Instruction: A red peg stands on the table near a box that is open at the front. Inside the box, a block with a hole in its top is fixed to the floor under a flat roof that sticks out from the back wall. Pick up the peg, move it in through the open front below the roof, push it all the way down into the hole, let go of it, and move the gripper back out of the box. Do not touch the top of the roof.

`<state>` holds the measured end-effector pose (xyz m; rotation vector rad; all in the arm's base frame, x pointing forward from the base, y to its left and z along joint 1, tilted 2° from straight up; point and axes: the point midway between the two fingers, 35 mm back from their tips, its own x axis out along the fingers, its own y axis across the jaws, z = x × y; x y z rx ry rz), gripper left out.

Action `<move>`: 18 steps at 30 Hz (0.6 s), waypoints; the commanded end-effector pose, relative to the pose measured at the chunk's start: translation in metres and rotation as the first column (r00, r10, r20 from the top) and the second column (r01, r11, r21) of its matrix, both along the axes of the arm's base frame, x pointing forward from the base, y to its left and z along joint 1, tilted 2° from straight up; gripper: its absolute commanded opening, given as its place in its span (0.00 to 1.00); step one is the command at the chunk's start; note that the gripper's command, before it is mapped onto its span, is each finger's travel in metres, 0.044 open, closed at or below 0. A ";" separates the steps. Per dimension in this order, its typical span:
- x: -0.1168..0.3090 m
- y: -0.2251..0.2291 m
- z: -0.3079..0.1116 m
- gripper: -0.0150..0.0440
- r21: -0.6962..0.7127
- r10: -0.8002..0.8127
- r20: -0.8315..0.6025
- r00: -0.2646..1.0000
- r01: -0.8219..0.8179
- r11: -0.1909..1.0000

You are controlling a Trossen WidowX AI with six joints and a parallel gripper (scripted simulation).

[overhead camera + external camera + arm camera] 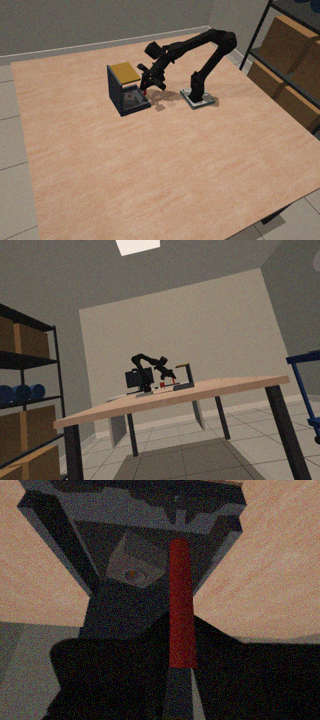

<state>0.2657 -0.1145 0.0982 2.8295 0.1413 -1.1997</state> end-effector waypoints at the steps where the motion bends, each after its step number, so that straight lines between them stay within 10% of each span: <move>1: 0.001 -0.008 0.000 0.25 -0.001 -0.010 0.003 1.000 0.010 1.000; 18: 0.014 -0.036 -0.002 0.25 -0.003 -0.065 0.006 0.998 0.065 0.998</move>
